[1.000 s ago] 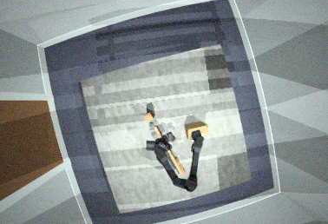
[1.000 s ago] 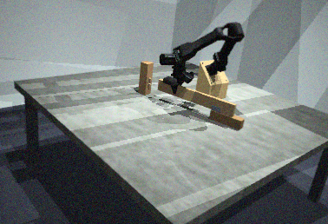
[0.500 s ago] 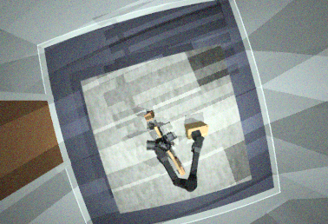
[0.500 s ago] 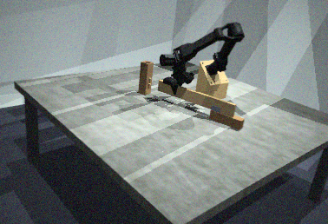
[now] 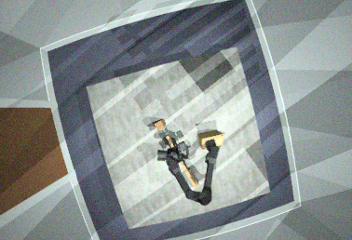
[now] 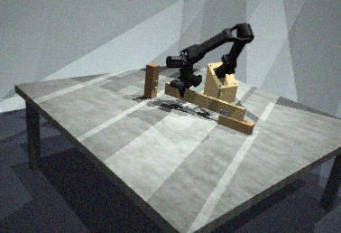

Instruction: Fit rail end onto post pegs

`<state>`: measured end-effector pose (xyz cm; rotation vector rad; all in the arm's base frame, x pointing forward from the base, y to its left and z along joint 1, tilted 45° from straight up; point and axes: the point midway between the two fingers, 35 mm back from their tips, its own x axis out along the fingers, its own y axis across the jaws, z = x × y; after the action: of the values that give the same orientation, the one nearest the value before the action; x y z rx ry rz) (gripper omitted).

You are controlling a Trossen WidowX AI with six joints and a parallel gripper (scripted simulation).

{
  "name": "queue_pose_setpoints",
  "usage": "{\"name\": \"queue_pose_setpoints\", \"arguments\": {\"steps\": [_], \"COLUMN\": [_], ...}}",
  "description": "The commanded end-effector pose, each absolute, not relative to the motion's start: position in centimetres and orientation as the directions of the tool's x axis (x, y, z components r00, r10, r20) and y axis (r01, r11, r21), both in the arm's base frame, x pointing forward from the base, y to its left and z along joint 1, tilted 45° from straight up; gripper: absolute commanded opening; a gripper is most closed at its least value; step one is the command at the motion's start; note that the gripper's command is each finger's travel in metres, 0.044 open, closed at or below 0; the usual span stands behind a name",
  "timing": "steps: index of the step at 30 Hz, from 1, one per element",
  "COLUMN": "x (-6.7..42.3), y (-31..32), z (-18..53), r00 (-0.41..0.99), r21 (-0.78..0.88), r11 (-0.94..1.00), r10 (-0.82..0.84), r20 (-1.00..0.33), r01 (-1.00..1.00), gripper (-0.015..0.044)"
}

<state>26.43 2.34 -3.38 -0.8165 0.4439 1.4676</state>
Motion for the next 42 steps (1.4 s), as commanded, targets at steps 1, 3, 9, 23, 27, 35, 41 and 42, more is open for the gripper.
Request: {"name": "queue_pose_setpoints", "arguments": {"steps": [1, 3, 9, 23, 27, 35, 41, 42], "x": [26.58, 26.6, 26.6, 26.49, 26.5, 26.59, 26.65, 26.65], "y": [2.31, 2.36, 2.48, 2.23, 2.2, 2.29, 2.38, 2.39], "z": [-3.3, -3.35, -3.48, -3.25, -3.22, -3.28, -3.36, -3.37], "r00": [0.1, 0.1, 0.1, 0.1, 0.1, 0.1, 0.1, 0.1], "r21": [-0.219, -0.219, -0.219, -0.219, -0.219, -0.219, -0.219, -0.219], "r11": [-0.085, -0.085, -0.085, -0.085, -0.085, -0.085, -0.085, -0.085], "r10": [0.694, 0.694, 0.694, 0.694, 0.694, 0.694, 0.694, 0.694], "r20": [-0.713, -0.713, -0.713, -0.713, -0.713, -0.713, -0.713, -0.713], "r01": [-0.972, -0.972, -0.972, -0.972, -0.972, -0.972, -0.972, -0.972], "gripper": [0.0, 0.0, 0.0, 0.0, 0.0, 0.0, 0.0, 0.0]}}
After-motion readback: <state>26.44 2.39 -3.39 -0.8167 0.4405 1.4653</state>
